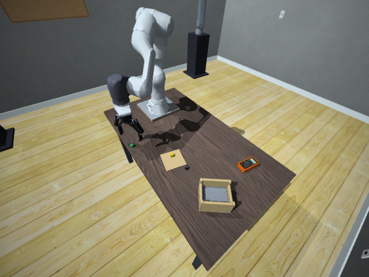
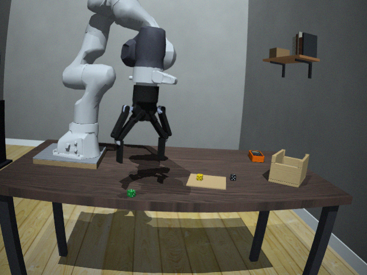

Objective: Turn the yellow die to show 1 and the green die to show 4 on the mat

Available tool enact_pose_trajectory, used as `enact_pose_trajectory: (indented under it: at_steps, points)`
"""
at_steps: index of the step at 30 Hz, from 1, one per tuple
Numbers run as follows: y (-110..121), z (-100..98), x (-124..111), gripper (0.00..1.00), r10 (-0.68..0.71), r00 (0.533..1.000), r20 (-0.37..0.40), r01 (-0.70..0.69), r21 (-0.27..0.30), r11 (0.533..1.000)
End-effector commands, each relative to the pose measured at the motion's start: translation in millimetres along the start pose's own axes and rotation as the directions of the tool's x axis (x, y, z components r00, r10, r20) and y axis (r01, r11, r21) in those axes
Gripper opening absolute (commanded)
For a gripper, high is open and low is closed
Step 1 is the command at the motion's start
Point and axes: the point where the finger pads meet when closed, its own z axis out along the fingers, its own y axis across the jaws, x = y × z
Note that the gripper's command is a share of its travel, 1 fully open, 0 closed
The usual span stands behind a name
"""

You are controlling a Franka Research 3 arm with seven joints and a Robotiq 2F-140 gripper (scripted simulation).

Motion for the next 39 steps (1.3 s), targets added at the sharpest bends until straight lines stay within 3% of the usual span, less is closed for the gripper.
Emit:
enact_pose_trajectory:
  at_steps: [1,11,12,39]
  points:
    - [9.4,4.4,-2.3,1.0,-0.172,0.985,-0.015,0.172,0.013,0.985]
    - [28.1,13.3,-11.1,1.0,-0.268,0.964,-0.006,0.268,0.018,0.963]
    - [28.1,13.3,-11.1,0.29,-0.268,0.964,-0.006,0.268,0.018,0.963]
    - [28.1,13.3,-11.1,0.29,-0.268,0.964,-0.006,0.268,0.018,0.963]
